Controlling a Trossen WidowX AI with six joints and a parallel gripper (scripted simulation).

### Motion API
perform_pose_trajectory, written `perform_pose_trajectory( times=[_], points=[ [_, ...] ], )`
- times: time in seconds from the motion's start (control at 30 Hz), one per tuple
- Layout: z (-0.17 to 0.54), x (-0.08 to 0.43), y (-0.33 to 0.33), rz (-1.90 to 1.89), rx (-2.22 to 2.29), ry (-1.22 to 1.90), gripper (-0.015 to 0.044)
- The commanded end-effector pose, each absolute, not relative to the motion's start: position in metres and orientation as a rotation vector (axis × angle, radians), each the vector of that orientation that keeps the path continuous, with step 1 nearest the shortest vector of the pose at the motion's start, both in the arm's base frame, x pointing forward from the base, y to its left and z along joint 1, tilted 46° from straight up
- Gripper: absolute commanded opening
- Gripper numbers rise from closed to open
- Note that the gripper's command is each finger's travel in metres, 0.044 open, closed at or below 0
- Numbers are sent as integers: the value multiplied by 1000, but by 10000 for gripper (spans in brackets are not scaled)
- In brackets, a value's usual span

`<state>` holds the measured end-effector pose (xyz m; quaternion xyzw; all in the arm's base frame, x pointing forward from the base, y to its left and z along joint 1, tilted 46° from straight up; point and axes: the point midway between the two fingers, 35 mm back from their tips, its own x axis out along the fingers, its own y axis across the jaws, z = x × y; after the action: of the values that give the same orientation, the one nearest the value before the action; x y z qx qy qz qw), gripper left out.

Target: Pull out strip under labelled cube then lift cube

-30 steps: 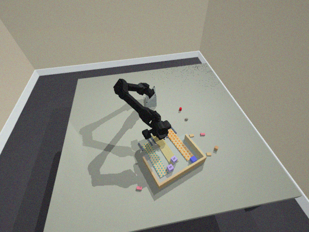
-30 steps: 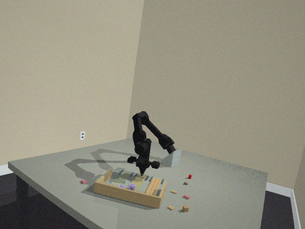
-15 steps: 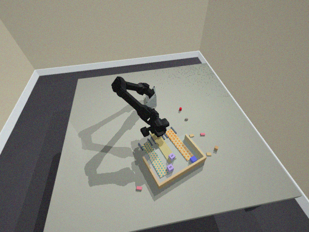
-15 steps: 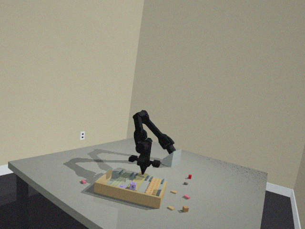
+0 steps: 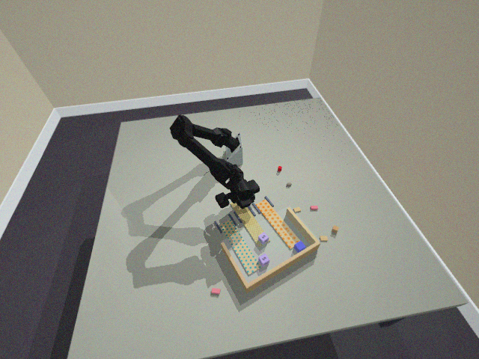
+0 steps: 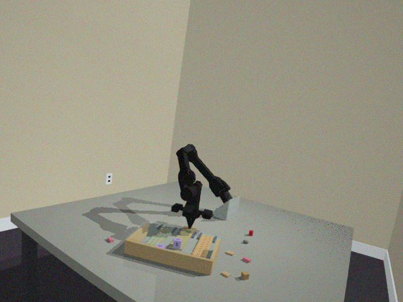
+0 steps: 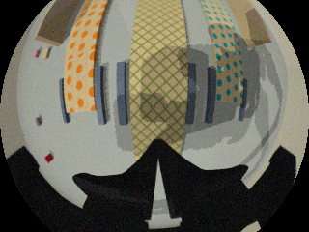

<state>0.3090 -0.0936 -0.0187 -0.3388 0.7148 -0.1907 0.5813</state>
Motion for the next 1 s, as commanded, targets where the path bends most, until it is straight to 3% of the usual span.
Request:
perform_pose_trajectory(
  times=[0.0,0.97],
  points=[
    [-20,294,-98,-444,-803,1698,0],
    [-8,253,-104,-444,-804,1700,0]
  ],
)
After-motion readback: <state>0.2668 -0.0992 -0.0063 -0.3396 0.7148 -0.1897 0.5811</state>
